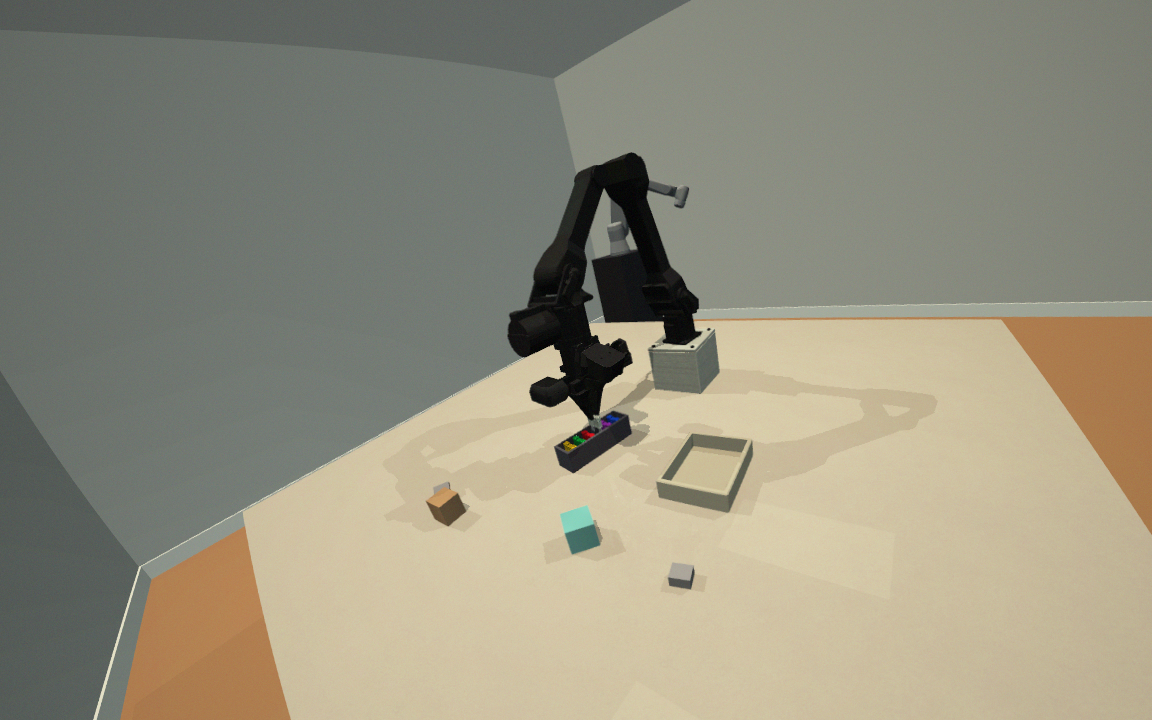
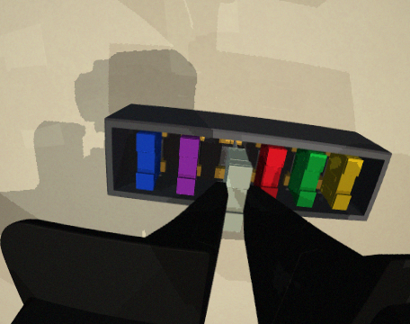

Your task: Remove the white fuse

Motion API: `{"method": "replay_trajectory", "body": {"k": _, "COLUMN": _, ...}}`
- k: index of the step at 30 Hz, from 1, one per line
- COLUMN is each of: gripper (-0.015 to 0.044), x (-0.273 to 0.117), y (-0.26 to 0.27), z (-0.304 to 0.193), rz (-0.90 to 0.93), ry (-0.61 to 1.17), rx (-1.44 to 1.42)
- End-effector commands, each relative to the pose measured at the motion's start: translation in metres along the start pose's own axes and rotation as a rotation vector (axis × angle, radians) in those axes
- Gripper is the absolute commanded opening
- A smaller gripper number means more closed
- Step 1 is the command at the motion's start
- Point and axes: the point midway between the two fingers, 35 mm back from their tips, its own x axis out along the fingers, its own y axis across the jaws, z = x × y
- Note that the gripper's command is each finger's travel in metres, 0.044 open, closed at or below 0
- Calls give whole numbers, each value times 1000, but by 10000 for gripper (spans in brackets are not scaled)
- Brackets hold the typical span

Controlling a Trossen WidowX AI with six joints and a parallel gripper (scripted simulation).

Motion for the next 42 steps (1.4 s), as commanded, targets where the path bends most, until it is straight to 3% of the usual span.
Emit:
{"method": "replay_trajectory", "body": {"k": 1, "gripper": 0, "x": -2, "y": 0, "z": 0, "rz": 0, "ry": 2, "rx": 3}}
{"method": "replay_trajectory", "body": {"k": 37, "gripper": 0, "x": -34, "y": 0, "z": 0, "rz": 0, "ry": 2, "rx": 4}}
{"method": "replay_trajectory", "body": {"k": 42, "gripper": 0, "x": -34, "y": -3, "z": 17, "rz": 1, "ry": 0, "rx": 4}}
